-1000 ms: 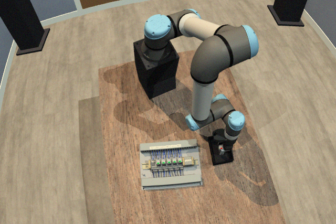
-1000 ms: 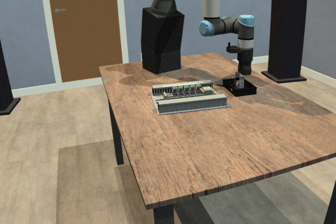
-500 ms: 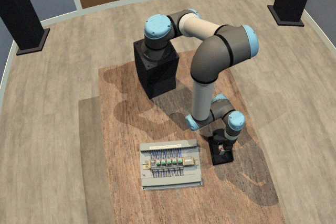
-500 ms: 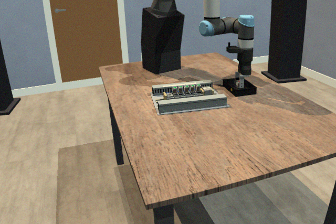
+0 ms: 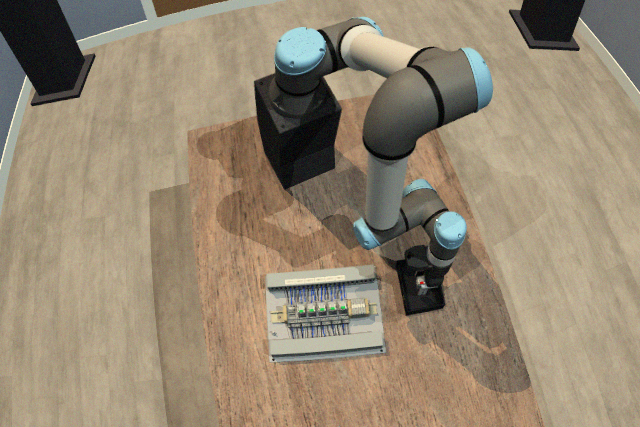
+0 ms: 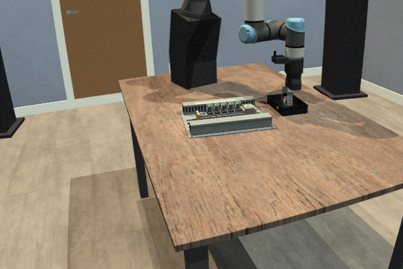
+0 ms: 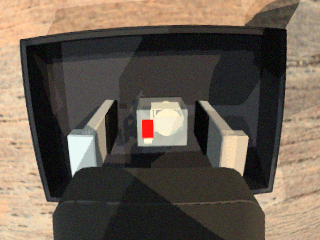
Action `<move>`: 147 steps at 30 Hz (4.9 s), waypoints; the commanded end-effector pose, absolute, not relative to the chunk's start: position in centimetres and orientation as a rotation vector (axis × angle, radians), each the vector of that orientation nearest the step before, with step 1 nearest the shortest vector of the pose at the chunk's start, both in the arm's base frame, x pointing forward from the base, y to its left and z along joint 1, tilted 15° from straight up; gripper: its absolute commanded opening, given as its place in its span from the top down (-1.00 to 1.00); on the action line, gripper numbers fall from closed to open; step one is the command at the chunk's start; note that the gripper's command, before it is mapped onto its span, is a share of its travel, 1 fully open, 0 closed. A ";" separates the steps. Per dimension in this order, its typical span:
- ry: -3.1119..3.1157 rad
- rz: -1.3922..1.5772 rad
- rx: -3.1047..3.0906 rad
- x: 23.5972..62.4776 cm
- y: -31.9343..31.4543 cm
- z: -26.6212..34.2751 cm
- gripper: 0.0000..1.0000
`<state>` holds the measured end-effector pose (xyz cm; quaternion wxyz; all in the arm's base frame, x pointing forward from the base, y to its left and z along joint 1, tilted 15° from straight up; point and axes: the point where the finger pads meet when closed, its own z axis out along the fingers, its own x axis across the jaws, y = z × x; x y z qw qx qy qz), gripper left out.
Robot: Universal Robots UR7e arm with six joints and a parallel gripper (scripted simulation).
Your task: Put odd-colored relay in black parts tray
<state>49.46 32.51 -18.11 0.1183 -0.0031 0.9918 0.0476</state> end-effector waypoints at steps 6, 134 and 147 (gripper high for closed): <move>2.900 0.140 -0.009 49.5 32.5 -18.0 -0.97; 2.900 0.140 -0.009 48.7 32.2 -14.7 -0.97; 2.900 0.140 -0.009 47.9 31.9 -11.7 -0.97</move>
